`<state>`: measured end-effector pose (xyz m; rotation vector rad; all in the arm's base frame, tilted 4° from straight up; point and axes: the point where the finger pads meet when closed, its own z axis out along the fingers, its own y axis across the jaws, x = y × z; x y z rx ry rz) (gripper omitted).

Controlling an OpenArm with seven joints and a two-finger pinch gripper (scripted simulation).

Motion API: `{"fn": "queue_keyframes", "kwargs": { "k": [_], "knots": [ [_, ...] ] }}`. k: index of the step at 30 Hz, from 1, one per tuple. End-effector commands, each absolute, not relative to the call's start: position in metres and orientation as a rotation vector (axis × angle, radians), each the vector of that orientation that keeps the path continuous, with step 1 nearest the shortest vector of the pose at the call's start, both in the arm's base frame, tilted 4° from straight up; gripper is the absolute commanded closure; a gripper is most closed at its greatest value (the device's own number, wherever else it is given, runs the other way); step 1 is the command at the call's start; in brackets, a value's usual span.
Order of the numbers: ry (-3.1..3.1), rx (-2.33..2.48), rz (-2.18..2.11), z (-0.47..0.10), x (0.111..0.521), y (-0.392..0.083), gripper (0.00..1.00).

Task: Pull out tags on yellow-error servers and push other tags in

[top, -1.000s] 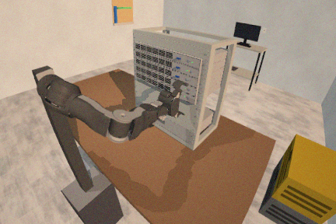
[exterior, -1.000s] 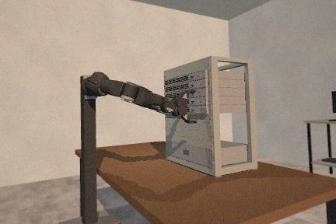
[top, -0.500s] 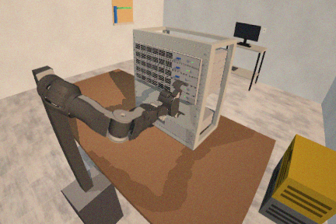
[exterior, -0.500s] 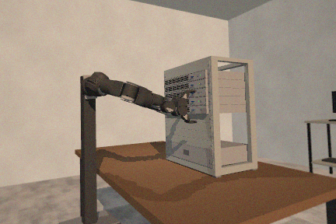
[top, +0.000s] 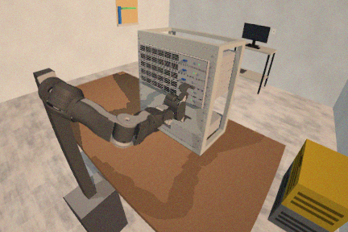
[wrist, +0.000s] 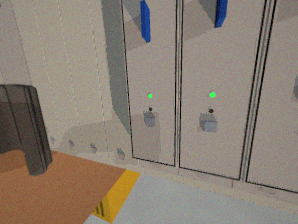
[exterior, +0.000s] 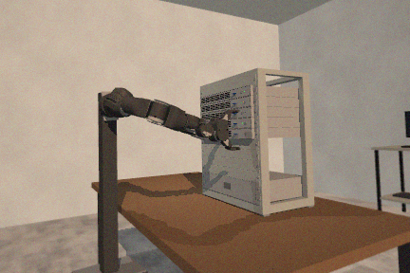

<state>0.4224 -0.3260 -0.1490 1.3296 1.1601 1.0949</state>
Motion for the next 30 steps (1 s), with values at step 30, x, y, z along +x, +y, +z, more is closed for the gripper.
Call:
{"fn": "queue_keyframes", "kwargs": {
  "k": [30],
  "knots": [
    [1.164, 1.329, 1.100, -0.1482, 0.4234, -0.3245, 0.00]
  ]
}}
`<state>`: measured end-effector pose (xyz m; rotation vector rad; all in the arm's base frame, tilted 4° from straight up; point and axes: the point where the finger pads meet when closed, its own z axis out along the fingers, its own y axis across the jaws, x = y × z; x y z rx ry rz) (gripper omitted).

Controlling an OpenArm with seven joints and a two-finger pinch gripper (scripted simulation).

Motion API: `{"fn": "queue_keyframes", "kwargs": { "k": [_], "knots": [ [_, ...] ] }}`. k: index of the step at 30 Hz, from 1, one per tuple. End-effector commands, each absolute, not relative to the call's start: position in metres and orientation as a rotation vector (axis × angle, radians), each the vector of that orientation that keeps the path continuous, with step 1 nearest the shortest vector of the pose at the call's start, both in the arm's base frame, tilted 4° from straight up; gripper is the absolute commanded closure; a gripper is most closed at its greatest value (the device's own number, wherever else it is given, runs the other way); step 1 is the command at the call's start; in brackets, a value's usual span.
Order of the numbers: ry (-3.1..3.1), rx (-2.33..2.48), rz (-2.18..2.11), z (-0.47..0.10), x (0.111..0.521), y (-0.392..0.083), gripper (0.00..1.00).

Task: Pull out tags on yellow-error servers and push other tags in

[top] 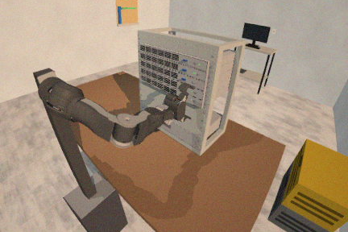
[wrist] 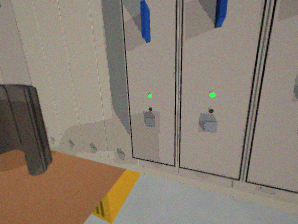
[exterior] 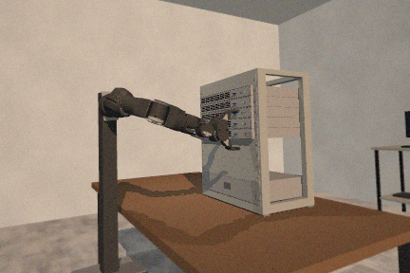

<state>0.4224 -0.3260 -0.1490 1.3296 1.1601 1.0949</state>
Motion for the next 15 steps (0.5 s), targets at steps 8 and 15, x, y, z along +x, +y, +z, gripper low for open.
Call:
{"fn": "queue_keyframes", "kwargs": {
  "k": [8, 15],
  "knots": [
    [1.164, 1.326, 1.102, -0.139, 0.424, -0.323, 0.00],
    [1.164, 1.328, 1.100, -0.102, 0.428, -0.323, 0.00]
  ]
}}
